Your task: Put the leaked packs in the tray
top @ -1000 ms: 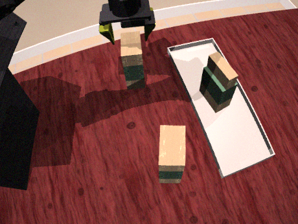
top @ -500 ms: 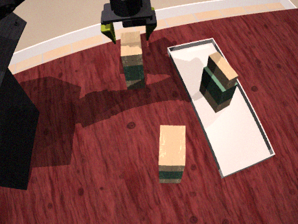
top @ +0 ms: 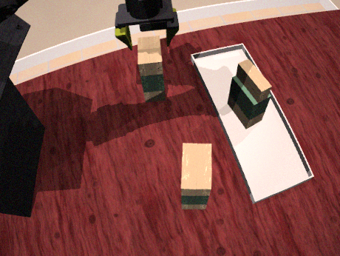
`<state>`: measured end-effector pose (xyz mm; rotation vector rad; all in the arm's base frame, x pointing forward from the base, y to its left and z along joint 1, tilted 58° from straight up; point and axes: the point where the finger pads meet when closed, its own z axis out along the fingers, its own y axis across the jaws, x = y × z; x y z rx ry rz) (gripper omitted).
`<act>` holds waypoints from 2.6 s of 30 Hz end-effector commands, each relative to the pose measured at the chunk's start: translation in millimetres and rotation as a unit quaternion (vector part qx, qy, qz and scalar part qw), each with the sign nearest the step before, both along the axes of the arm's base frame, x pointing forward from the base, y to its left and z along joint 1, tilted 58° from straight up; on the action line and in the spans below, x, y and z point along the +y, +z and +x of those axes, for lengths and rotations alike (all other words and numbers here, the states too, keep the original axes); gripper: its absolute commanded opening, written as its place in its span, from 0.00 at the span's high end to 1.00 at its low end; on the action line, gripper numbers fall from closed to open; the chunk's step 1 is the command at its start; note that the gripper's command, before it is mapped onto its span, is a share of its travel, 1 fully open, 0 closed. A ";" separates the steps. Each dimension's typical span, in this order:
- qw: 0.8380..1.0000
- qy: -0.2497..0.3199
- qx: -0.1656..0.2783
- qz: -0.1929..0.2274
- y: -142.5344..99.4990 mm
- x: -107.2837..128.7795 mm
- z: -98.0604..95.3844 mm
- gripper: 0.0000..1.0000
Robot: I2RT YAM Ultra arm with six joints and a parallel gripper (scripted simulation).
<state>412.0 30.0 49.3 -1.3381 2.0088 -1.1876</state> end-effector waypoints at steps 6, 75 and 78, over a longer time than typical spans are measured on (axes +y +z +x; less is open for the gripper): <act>1.000 0.013 -0.009 0.007 7.6 13.0 2.1 0.24; 1.000 0.014 -0.011 0.005 -17.7 -6.3 42.3 0.24; 1.000 0.014 -0.011 0.005 -17.7 -6.3 42.3 0.24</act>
